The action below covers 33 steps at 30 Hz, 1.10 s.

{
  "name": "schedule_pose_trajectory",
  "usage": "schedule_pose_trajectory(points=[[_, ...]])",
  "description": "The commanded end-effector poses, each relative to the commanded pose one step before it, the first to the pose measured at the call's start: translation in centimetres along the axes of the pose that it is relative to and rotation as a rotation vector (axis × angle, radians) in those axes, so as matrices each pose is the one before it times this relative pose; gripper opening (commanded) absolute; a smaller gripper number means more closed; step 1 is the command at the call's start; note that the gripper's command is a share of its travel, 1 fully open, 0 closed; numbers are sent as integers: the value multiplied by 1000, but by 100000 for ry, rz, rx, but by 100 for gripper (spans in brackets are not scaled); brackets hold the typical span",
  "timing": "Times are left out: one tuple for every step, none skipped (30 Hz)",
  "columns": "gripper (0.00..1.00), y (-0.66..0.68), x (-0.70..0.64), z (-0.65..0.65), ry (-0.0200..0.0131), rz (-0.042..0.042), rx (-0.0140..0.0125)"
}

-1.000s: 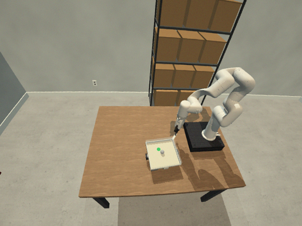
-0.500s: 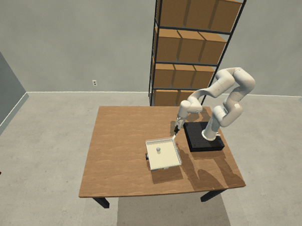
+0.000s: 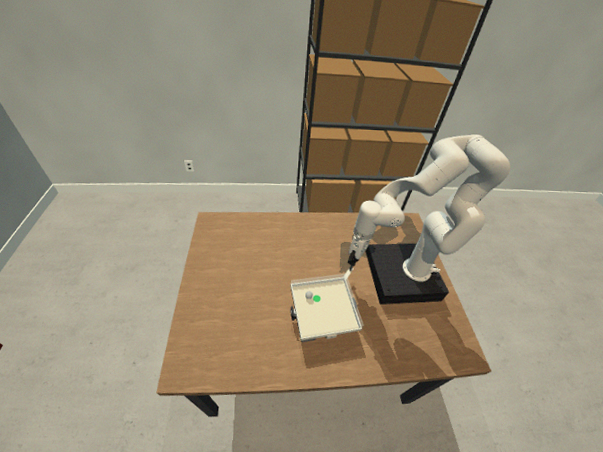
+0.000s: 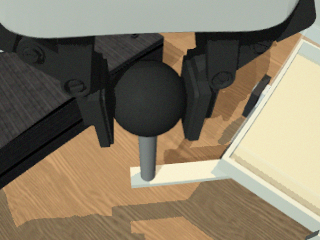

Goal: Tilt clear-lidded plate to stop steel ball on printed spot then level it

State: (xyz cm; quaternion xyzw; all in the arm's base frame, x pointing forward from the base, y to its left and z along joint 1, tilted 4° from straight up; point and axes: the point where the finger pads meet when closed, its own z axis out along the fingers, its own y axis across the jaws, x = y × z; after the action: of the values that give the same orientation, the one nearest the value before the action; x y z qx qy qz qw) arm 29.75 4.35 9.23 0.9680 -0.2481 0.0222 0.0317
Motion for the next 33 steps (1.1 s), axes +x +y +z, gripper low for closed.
schedule_pose_trajectory(points=[[0,-59,-54,-14,-16,-163,12],[0,0,0,0,0,0,0],[0,-7,11,-16,0,0,0],[0,-7,11,-16,0,0,0],[0,-7,11,-16,0,0,0],[0,-7,11,-16,0,0,0],[0,2,-8,4,0,0,0],[0,2,-8,4,0,0,0],[0,2,-8,4,0,0,0],[0,2,-8,4,0,0,0],[0,2,-8,4,0,0,0],[0,2,-8,4,0,0,0],[0,0,0,0,0,0,0],[0,0,0,0,0,0,0],[0,0,0,0,0,0,0],[0,0,0,0,0,0,0],[0,0,0,0,0,0,0],[0,0,0,0,0,0,0],[0,0,0,0,0,0,0],[0,24,86,53,0,0,0],[0,23,87,54,0,0,0],[0,23,87,55,0,0,0],[0,23,88,56,0,0,0],[0,2,2,6,0,0,0],[0,2,2,5,0,0,0],[0,2,2,5,0,0,0],[0,2,2,5,0,0,0],[0,2,2,5,0,0,0],[0,2,2,5,0,0,0],[0,0,0,0,0,0,0],[0,0,0,0,0,0,0],[0,0,0,0,0,0,0],[0,0,0,0,0,0,0]])
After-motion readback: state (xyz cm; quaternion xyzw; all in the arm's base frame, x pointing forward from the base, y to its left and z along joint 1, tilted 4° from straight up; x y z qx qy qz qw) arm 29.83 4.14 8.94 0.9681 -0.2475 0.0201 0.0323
